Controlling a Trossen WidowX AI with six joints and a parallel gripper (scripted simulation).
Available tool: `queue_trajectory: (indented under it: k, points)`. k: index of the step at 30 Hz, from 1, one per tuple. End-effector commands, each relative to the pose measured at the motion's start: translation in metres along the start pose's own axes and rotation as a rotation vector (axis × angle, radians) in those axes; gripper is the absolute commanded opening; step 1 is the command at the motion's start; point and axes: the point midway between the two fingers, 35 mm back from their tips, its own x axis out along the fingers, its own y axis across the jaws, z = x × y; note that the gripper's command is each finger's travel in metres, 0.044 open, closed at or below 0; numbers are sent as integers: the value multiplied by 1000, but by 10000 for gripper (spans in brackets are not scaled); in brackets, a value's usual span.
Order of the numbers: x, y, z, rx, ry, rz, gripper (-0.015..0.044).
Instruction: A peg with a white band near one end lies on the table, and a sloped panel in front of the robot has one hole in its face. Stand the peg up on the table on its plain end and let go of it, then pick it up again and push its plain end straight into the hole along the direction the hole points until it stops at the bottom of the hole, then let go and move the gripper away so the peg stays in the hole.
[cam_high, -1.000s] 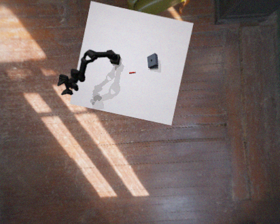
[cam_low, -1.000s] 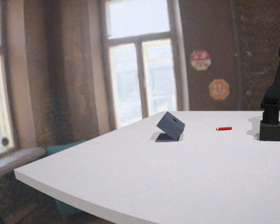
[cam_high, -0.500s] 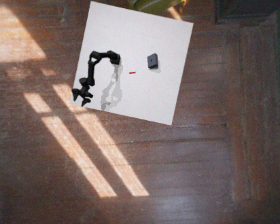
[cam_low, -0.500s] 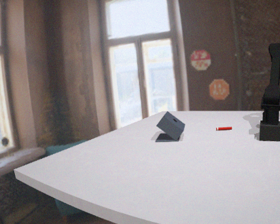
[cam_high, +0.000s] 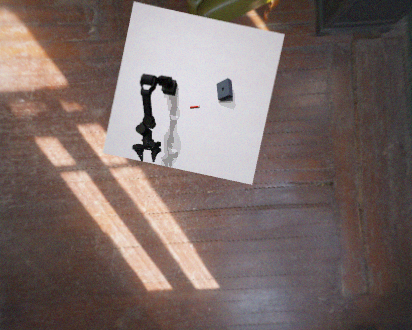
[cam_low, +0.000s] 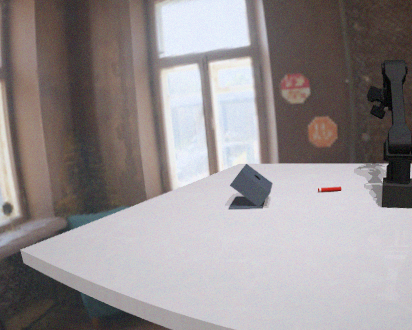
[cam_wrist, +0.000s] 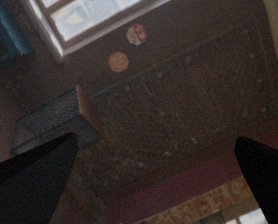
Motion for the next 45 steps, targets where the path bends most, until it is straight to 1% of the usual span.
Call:
queue_trajectory:
  k: [1,5,10,18,24,32,38,45]
  points:
    - [-1,35,26,57,1,111,440]
    - [-7,74,57,104,1,239,440]
    - [-24,123,95,147,7,405,440]
    - [-72,195,151,177,32,678,440]
    - [-123,242,187,162,63,882,440]
    - [-206,288,219,90,122,1139,440]
    - [-268,307,231,13,181,1296,440]
    - [-340,316,233,-114,257,1452,440]
